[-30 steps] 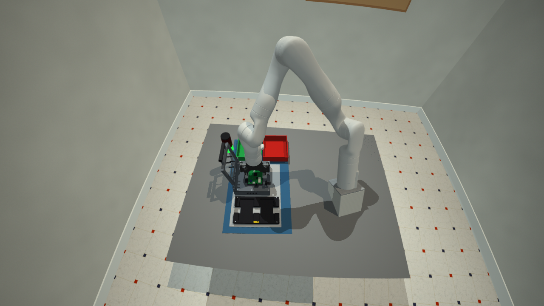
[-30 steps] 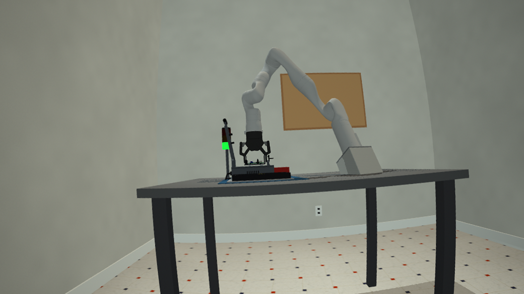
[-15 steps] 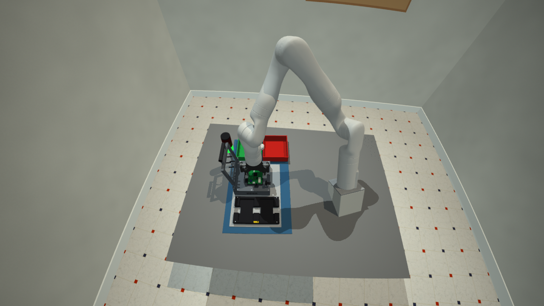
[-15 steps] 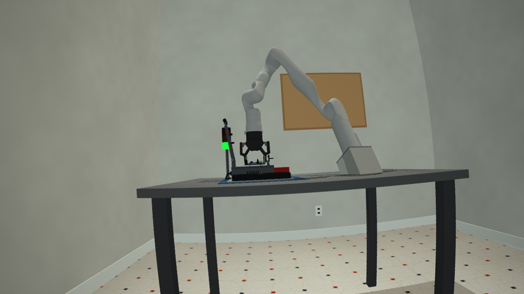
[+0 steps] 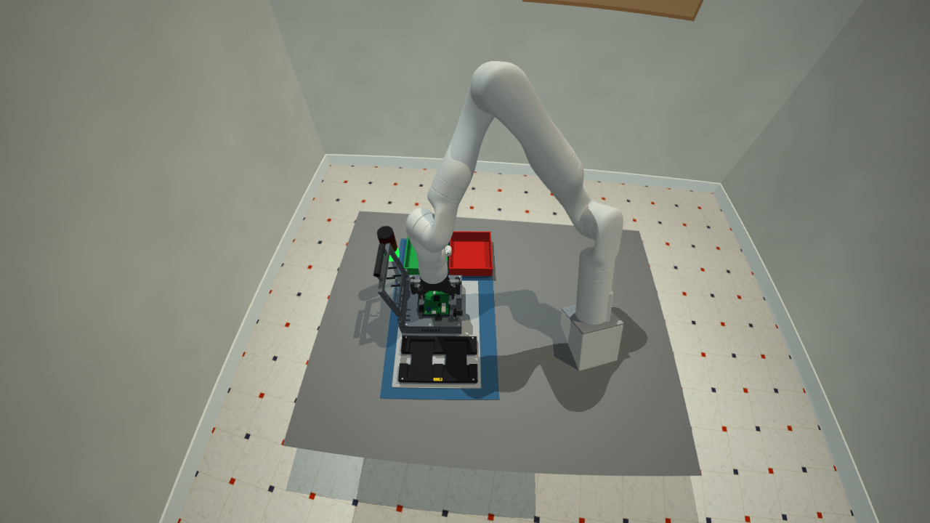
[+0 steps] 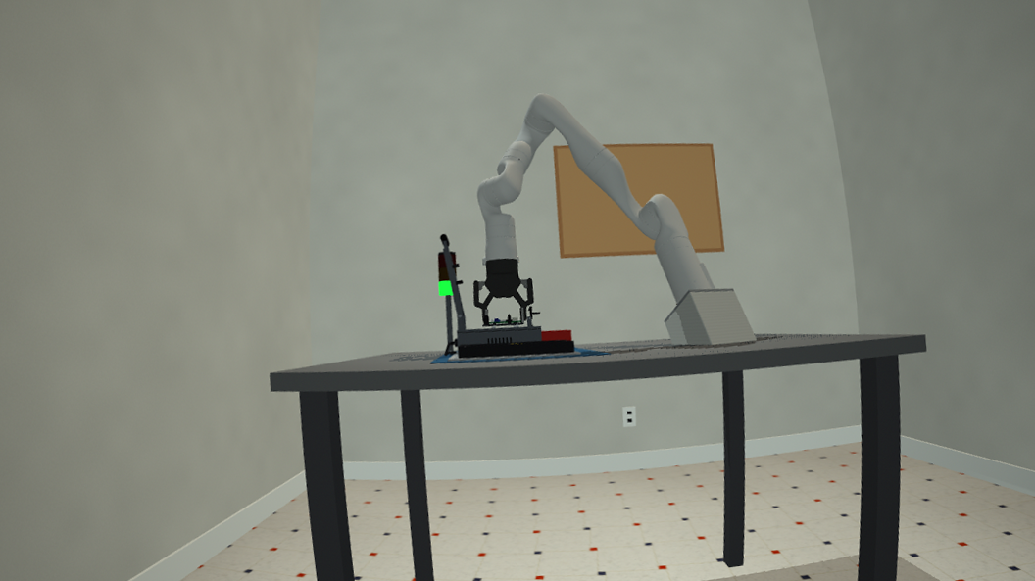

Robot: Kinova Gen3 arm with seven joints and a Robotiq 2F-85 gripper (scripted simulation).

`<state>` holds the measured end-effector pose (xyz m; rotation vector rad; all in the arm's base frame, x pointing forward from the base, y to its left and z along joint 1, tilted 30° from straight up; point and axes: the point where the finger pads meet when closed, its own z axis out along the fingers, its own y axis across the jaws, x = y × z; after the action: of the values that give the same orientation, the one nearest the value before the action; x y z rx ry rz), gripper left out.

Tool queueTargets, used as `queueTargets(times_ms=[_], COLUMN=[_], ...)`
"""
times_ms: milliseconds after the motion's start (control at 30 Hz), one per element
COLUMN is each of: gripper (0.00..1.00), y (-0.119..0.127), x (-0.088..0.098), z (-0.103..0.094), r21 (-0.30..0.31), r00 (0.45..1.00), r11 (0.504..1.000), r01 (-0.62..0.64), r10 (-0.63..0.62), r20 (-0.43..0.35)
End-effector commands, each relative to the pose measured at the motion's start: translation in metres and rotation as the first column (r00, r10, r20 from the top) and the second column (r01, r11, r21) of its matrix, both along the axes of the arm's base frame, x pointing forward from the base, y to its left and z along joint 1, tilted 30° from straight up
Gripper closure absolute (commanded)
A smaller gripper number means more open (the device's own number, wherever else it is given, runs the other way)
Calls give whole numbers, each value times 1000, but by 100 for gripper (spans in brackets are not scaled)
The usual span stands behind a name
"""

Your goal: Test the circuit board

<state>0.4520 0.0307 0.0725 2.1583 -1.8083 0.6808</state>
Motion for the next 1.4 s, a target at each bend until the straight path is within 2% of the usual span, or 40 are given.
queueTargets(times_ms=[0,933,967,1367], gripper=[13,13,17,17], y=[2,3,3,3], x=[0,0,0,0], z=[2,4,4,4], r21=[2,2,2,2], r00=[1000,1000,1000,1000], r11=[1000,1000,1000,1000], r01=[-2,-2,-2,-2], r10=[2,2,2,2], r20=[2,2,2,2])
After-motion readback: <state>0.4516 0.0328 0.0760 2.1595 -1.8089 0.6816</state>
